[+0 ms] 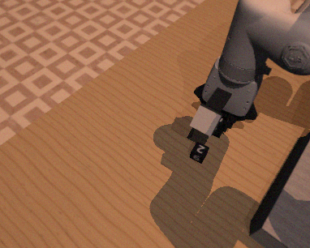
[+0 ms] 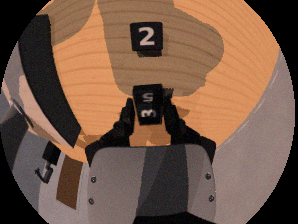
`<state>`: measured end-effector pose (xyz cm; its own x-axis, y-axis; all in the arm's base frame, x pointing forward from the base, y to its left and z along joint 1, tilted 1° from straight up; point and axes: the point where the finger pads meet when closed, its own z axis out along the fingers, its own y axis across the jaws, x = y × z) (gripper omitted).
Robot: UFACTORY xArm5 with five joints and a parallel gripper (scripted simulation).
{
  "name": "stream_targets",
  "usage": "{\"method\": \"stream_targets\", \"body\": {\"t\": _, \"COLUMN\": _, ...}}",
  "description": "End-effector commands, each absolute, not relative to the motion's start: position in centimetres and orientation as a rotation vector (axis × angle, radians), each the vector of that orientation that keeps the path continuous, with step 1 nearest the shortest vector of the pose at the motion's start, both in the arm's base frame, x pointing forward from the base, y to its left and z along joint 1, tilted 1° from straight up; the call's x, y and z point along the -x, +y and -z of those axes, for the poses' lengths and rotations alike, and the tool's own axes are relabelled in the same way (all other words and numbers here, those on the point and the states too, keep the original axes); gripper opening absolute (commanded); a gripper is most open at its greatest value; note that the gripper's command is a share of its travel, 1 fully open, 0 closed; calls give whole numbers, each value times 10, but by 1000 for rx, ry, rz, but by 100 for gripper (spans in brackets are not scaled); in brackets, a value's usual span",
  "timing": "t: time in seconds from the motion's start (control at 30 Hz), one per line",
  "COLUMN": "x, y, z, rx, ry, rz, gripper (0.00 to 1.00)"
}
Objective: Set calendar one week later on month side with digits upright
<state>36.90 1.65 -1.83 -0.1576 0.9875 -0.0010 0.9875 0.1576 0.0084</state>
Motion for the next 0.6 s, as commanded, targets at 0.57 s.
{"method": "stream_targets", "body": {"t": 0.57, "x": -369, "y": 17, "z": -48, "rx": -2033, "ry": 2384, "rz": -12, "gripper": 47}}
